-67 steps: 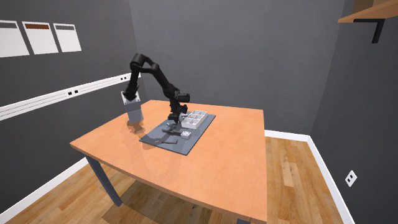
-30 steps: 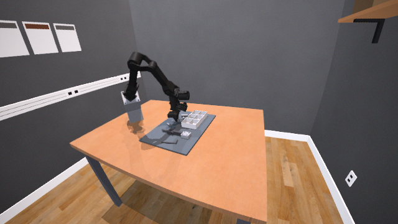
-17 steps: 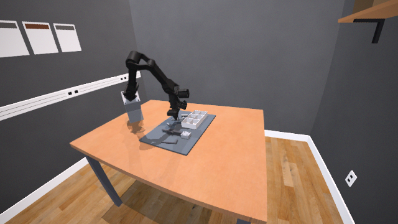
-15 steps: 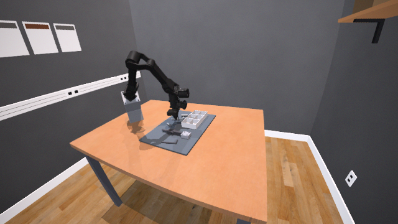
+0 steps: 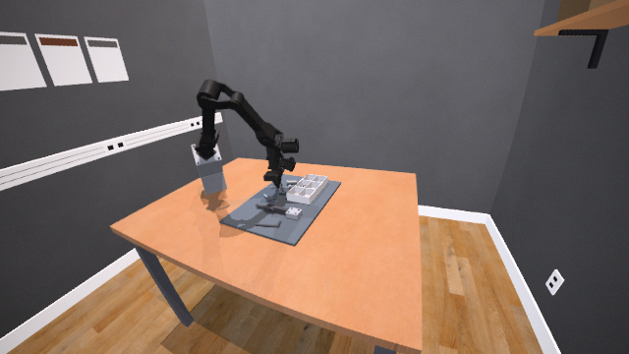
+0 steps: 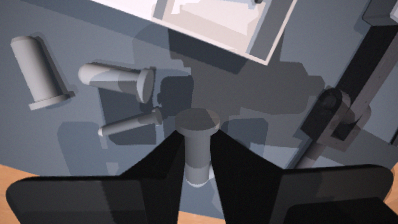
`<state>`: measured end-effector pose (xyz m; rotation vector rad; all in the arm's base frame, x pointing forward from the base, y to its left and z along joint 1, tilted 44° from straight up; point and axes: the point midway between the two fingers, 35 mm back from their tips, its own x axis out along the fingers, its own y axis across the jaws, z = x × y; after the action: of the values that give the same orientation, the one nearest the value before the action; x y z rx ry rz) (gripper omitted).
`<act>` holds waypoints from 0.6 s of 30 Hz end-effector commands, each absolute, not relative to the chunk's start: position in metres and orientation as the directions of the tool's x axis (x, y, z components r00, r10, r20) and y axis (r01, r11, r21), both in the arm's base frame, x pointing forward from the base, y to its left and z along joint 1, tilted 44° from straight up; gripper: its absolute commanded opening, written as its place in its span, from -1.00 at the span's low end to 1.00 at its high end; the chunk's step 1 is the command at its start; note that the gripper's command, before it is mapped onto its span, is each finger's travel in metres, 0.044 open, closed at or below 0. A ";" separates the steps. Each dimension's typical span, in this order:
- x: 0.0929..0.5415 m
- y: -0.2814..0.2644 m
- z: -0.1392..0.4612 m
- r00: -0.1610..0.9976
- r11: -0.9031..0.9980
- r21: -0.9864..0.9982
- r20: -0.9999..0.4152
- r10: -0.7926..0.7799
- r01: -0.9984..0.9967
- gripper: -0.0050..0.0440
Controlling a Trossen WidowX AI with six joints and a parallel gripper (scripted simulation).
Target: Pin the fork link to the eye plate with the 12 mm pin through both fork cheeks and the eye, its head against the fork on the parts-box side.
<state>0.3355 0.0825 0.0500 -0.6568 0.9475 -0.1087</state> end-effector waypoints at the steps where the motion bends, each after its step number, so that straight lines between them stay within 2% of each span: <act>1: 0.338 0.086 0.059 0.613 0.810 -0.558 -0.707 -0.353 -0.177 -1.00; 6: 0.339 0.085 0.060 0.613 0.825 -0.544 -0.707 -0.353 -0.153 -1.00; 12: 0.345 0.082 0.062 0.607 0.920 -0.379 -0.709 -0.358 0.101 -1.00; 18: 0.345 0.084 0.063 0.609 0.921 -0.376 -0.709 -0.356 0.101 -1.00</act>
<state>0.3416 0.0814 0.0553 -0.3544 0.9005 -0.2552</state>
